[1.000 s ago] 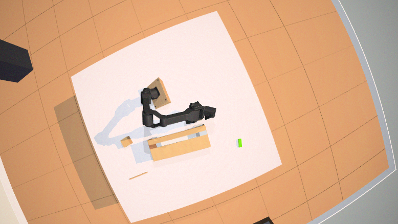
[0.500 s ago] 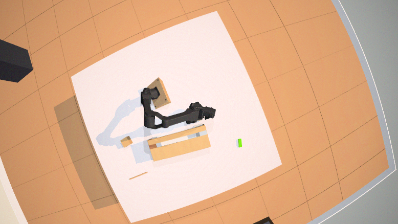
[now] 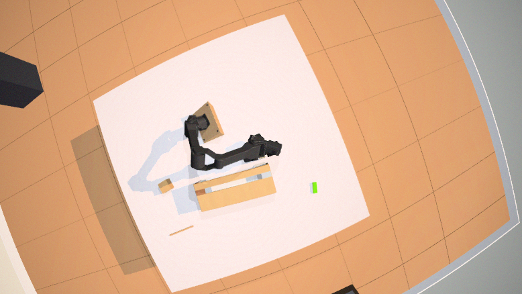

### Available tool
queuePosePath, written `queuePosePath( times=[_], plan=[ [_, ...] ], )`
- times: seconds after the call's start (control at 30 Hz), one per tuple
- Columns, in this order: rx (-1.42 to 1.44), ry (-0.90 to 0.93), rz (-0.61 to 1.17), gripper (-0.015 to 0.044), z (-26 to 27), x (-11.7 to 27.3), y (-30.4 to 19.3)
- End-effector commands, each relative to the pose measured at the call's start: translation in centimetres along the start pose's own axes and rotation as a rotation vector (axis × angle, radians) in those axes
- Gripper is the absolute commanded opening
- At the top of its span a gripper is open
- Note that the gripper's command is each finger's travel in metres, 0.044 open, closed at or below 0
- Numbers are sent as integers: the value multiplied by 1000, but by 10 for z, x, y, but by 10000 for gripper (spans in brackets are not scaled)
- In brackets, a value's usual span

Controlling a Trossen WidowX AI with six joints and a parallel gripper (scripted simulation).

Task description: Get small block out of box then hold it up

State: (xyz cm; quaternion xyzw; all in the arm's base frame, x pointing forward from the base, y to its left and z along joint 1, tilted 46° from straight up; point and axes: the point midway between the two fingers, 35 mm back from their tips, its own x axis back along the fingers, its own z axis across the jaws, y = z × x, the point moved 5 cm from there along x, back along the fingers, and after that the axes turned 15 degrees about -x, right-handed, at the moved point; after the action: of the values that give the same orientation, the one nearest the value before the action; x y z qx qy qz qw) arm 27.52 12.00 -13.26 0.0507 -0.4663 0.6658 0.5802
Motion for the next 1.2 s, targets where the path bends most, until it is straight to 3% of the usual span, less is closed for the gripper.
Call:
queuePosePath(
  times=[0.0, 0.1, 0.2, 0.3, 0.57, 1.17],
  plan=[
    [7, 5, 4, 180, 2, -2, 1],
    [7, 5, 4, 101, 2, -2, 1],
    [7, 5, 4, 81, 2, -2, 1],
    [6, 4, 3, 3, 0, 6, -3],
    [1, 0, -1, 0, -7, 52, -22],
    [229, -108, -24, 0, 22, 103, -42]
  ],
)
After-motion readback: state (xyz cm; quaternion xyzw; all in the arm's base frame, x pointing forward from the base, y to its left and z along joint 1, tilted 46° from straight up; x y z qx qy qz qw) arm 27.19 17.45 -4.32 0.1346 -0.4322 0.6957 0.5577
